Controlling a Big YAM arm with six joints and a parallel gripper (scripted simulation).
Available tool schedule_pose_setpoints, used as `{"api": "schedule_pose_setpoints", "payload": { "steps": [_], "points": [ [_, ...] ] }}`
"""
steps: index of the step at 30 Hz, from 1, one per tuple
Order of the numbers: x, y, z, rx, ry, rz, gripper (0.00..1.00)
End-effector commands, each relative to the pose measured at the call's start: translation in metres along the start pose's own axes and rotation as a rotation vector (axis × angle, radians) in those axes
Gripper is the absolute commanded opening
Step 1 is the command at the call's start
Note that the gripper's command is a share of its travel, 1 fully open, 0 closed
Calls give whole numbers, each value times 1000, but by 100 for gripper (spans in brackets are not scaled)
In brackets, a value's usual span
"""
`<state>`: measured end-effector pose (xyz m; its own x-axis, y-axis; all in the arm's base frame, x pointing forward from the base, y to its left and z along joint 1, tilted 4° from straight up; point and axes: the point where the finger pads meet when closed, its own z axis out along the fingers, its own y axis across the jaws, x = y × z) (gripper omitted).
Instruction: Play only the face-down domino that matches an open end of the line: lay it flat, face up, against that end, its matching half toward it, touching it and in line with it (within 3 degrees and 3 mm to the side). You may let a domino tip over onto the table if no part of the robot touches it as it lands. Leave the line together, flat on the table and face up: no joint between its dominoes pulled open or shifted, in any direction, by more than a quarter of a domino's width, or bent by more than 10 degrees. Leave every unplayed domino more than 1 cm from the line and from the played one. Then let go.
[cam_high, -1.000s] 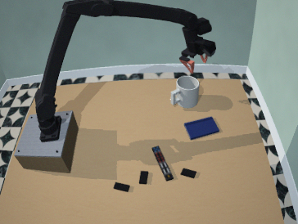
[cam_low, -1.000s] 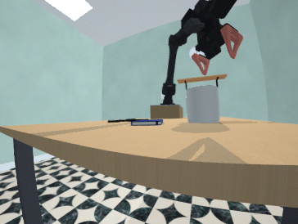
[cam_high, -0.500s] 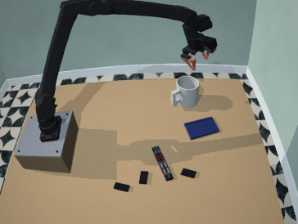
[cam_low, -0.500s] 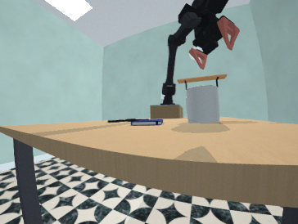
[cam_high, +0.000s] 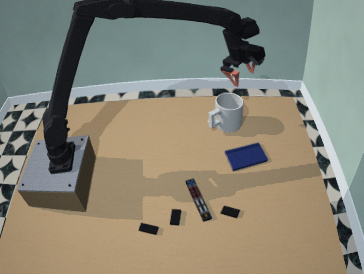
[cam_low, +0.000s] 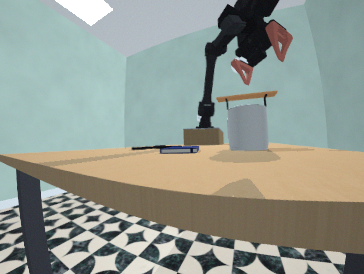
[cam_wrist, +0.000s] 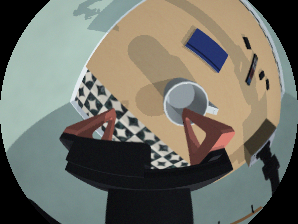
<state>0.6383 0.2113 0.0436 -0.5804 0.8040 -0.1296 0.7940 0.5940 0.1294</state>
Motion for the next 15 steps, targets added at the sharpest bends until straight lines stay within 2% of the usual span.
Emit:
{"api": "schedule_pose_setpoints", "payload": {
  "steps": [1, 8, 9, 15],
  "points": [
    [-9, 17, -23, -59, -17, -3, 100],
    [-9, 17, -23, -59, -17, -3, 100],
    [-6, 5, -14, -32, -12, -9, 100],
    [-28, 14, -52, -139, -55, -66, 100]
  ]
}}
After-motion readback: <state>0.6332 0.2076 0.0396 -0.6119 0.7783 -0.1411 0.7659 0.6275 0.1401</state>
